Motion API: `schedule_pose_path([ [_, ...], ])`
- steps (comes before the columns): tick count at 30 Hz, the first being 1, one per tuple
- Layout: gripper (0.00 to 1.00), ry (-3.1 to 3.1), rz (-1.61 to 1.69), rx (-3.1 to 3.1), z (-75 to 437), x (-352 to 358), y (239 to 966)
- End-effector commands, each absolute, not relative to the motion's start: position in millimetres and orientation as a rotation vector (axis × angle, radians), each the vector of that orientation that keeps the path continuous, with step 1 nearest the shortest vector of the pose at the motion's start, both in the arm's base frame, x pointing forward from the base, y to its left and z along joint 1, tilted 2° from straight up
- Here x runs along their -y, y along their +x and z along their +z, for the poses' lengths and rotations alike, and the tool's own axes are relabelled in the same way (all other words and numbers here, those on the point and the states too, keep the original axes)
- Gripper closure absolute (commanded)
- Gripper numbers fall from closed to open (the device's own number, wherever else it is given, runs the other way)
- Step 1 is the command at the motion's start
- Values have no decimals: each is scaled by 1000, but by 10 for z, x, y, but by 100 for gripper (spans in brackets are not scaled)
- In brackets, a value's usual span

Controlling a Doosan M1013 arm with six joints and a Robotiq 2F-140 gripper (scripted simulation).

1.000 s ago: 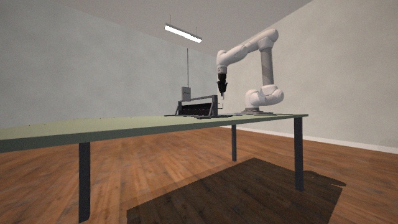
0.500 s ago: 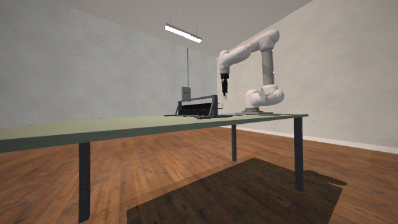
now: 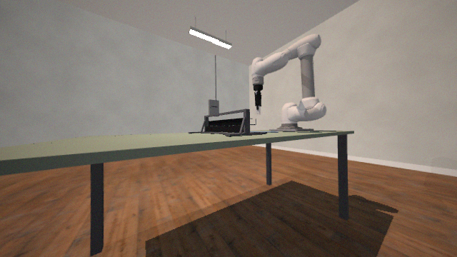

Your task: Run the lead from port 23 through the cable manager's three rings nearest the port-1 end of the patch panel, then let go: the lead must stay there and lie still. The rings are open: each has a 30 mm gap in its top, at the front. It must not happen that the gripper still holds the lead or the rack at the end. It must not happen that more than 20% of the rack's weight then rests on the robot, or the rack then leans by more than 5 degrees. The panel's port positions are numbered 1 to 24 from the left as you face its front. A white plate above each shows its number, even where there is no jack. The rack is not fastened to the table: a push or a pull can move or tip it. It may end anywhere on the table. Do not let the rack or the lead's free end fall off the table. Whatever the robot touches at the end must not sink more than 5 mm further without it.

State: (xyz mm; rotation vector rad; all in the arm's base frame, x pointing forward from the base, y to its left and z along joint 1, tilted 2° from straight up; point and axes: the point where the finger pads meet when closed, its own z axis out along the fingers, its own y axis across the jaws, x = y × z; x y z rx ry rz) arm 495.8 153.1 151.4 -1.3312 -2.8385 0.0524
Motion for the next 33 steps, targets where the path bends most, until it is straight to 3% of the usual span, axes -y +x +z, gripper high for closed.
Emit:
schedule_pose_path([
  [1,80,-1331,52,2838,1514,-1531,4958],
  [33,80,-1331,52,2838,1326,-1526,4954],
])
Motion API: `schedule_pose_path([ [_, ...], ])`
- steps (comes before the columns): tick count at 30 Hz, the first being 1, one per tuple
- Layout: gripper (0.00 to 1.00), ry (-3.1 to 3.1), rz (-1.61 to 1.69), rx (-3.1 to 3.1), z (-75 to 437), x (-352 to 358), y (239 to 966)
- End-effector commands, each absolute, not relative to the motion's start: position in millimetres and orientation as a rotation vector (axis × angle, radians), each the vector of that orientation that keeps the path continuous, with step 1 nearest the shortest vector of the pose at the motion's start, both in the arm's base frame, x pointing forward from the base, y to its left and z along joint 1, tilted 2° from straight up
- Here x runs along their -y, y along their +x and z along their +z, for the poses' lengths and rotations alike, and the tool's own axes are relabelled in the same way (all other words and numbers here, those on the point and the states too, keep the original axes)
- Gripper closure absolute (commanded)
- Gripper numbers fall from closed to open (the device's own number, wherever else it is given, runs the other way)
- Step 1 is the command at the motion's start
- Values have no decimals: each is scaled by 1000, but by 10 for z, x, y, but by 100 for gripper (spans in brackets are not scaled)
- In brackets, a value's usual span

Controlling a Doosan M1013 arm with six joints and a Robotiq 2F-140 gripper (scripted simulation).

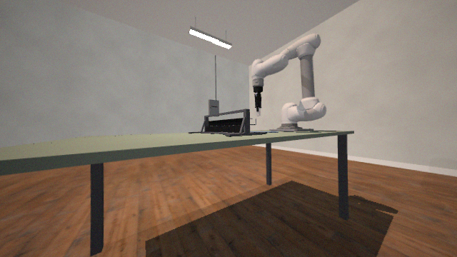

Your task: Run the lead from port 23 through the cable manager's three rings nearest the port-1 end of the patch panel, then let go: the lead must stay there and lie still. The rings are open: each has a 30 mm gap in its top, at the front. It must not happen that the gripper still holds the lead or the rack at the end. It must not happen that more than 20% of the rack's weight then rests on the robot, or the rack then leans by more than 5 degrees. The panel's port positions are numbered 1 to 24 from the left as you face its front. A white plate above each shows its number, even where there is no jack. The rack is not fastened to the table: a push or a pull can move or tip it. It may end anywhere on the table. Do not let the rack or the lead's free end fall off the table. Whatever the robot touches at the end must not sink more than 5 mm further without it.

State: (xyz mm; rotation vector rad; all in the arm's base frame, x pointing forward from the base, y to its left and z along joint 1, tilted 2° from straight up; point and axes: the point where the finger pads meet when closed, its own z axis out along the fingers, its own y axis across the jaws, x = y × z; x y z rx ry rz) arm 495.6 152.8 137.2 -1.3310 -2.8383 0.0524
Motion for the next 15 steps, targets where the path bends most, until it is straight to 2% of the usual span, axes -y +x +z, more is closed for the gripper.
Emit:
schedule_pose_path([
  [1,80,-1331,52,2838,1296,-1525,4954],
  [15,80,-1331,52,2838,808,-1511,4944],
])
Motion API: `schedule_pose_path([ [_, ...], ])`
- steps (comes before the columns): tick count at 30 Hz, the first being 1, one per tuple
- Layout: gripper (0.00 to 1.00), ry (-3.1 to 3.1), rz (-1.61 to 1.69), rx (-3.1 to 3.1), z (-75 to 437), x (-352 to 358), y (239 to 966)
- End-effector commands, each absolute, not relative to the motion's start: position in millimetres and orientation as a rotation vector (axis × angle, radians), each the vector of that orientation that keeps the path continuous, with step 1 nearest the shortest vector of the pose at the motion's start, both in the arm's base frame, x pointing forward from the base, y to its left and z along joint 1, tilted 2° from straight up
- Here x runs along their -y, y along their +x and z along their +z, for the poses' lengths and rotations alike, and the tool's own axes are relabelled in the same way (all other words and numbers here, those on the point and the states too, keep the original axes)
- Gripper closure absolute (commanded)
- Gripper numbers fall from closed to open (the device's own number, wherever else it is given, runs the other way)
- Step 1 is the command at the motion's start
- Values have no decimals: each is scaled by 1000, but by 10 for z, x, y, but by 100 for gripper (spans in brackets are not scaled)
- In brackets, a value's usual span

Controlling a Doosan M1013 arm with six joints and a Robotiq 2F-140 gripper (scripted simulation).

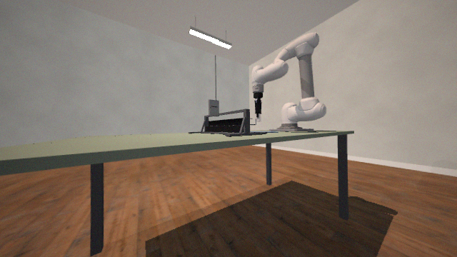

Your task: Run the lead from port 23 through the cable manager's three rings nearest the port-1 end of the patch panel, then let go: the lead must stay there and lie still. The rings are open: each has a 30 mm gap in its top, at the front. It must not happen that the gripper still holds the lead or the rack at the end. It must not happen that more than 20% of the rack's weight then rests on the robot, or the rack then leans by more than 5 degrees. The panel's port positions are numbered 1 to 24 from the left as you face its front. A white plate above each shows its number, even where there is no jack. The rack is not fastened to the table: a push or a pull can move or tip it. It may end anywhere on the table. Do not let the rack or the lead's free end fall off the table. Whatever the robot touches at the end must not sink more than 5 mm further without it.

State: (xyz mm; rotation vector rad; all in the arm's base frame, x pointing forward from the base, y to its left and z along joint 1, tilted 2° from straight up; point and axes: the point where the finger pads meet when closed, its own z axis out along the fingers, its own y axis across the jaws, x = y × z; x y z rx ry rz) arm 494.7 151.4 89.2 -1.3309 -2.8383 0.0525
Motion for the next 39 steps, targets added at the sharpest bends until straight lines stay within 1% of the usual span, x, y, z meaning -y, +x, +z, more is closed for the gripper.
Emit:
schedule_pose_path([
  [1,80,-1331,52,2838,764,-1510,4943],
  [5,80,-1331,52,2838,597,-1505,4940],
  [20,80,-1331,52,2838,216,-1494,4933],
  [39,80,-1331,52,2838,132,-1492,4931],
])
